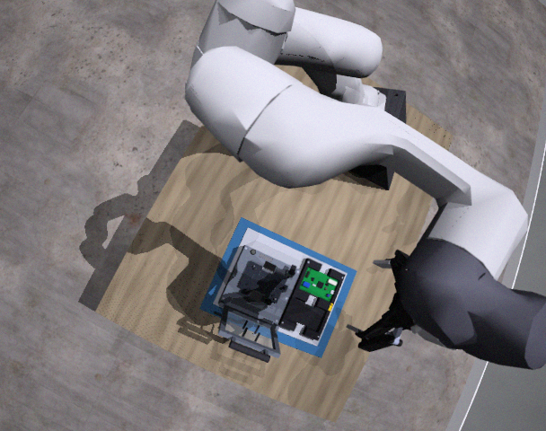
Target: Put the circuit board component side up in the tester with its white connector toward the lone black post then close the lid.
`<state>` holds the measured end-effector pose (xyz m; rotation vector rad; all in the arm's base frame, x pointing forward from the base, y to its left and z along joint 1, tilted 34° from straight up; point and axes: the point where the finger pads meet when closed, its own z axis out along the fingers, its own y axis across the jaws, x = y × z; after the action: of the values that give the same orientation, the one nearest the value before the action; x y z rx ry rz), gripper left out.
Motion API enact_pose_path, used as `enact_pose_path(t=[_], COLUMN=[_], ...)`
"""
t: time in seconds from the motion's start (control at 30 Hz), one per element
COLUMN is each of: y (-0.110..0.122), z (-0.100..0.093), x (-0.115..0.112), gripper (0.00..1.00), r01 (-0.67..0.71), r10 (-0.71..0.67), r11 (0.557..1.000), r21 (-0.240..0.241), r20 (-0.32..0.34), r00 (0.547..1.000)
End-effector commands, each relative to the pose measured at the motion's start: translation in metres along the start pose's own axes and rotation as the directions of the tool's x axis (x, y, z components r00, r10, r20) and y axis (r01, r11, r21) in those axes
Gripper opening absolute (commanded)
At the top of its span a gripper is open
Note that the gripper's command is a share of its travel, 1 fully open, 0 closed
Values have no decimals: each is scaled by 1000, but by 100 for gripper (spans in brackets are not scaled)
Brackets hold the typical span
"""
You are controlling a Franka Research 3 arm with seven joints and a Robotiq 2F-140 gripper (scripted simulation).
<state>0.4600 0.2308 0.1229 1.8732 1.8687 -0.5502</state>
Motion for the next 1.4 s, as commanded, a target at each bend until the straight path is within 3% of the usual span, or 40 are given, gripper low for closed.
enact_pose_path(t=[0.0,0.23,0.27,1.37], y=[1,1,1,1], z=[0,0,0,0], x=[-1,-1,-1,-1], gripper=[100,100,58,58], r01=[19,19,19,19], r10=[-19,-19,-19,-19], r11=[1000,1000,1000,1000], r21=[0,0,0,0], r20=[2,2,2,2], r00=[1000,1000,1000,1000])
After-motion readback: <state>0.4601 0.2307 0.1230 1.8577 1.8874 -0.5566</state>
